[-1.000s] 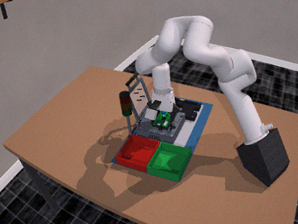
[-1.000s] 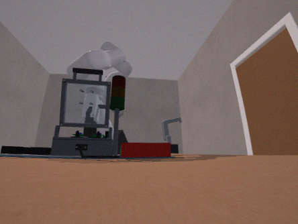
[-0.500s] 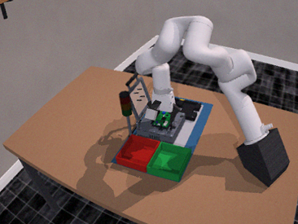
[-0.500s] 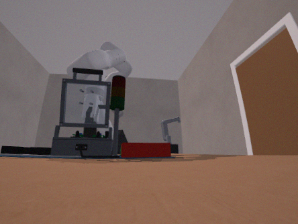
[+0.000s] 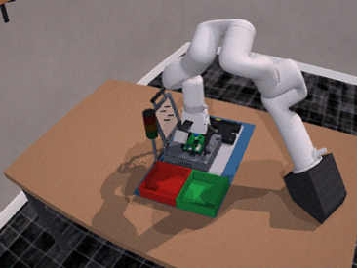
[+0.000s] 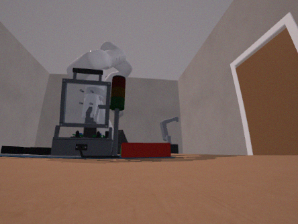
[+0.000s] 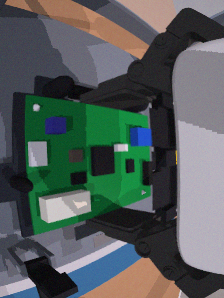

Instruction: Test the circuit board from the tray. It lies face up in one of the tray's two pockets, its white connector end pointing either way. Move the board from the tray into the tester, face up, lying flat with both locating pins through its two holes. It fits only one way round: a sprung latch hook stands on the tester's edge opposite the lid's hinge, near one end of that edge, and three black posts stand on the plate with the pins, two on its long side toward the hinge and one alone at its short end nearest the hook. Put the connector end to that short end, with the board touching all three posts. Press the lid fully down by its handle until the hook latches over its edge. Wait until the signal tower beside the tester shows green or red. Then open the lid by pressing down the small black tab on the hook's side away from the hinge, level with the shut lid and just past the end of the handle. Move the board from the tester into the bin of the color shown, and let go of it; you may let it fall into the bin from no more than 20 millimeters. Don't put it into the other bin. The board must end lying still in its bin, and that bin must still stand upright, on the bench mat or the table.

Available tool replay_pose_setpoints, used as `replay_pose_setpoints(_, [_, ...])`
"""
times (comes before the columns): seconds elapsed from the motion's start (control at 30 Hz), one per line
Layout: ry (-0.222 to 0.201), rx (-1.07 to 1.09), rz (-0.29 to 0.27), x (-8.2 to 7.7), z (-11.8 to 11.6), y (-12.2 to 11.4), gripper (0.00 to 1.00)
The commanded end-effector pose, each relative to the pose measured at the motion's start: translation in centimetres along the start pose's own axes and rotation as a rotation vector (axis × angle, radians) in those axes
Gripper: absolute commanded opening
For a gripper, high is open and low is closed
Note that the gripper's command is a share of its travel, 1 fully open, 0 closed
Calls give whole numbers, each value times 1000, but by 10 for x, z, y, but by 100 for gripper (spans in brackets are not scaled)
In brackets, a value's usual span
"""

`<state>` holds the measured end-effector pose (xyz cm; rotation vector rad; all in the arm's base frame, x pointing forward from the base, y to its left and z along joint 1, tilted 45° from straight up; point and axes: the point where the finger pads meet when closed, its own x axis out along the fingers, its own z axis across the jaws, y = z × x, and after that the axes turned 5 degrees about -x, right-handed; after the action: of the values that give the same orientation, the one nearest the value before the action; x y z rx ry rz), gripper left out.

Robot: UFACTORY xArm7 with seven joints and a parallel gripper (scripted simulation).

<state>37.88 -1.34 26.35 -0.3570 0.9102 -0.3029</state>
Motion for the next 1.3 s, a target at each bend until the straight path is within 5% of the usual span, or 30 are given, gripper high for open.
replay_pose_setpoints(0.0, [-4,0,0,-1,2,0,79])
replay_pose_setpoints(1.07, [-4,0,0,3,2,0,79])
replay_pose_setpoints(1.1, [-4,0,0,3,2,0,100])
replay_pose_setpoints(1.27, [-4,0,0,3,2,0,100])
